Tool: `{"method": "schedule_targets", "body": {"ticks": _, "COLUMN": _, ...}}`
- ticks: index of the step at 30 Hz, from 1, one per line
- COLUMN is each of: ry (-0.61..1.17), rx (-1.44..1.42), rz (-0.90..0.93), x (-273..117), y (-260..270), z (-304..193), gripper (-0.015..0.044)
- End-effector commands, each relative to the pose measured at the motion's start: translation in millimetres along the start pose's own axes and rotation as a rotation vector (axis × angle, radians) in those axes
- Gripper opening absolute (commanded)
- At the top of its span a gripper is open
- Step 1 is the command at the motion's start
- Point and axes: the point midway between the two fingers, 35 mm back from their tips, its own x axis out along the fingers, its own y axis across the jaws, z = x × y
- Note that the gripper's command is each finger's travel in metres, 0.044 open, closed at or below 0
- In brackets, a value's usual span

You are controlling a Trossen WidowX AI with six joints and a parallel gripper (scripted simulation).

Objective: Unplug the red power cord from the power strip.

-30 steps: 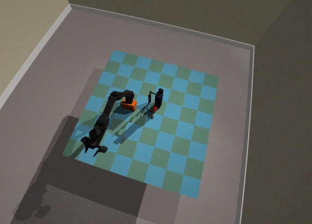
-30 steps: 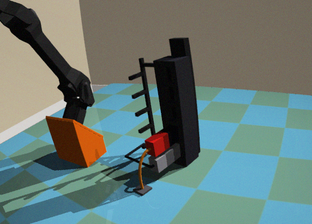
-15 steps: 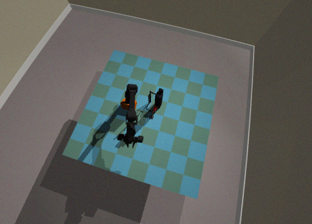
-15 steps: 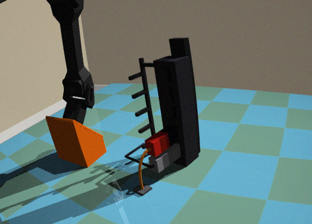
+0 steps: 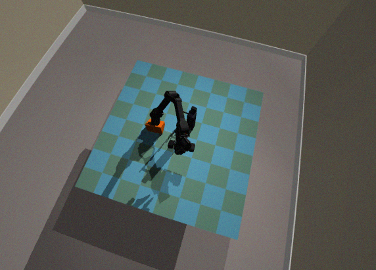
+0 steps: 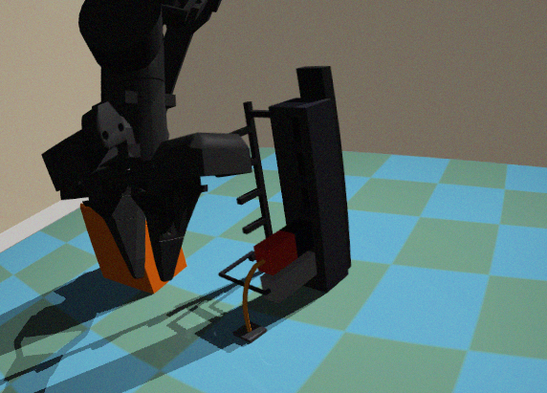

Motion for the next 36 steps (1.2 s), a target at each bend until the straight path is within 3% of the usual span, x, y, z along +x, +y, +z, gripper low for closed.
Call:
{"method": "schedule_targets", "body": {"ticks": 1, "ry": 0.124, "rx": 0.074, "rz": -0.052, "x": 9.4, "y": -4.0, "z": -59.3, "gripper": 0.016}}
{"method": "schedule_targets", "body": {"ticks": 8, "ry": 0.306, "rx": 0.214, "rz": -0.192, "x": 16.5, "y": -24.8, "z": -159.6, "gripper": 0.016}}
{"method": "schedule_targets", "body": {"ticks": 36, "ry": 0.311, "rx": 0.218, "rz": -0.196, "x": 8.4, "y": -17.7, "z": -189.2, "gripper": 0.016}}
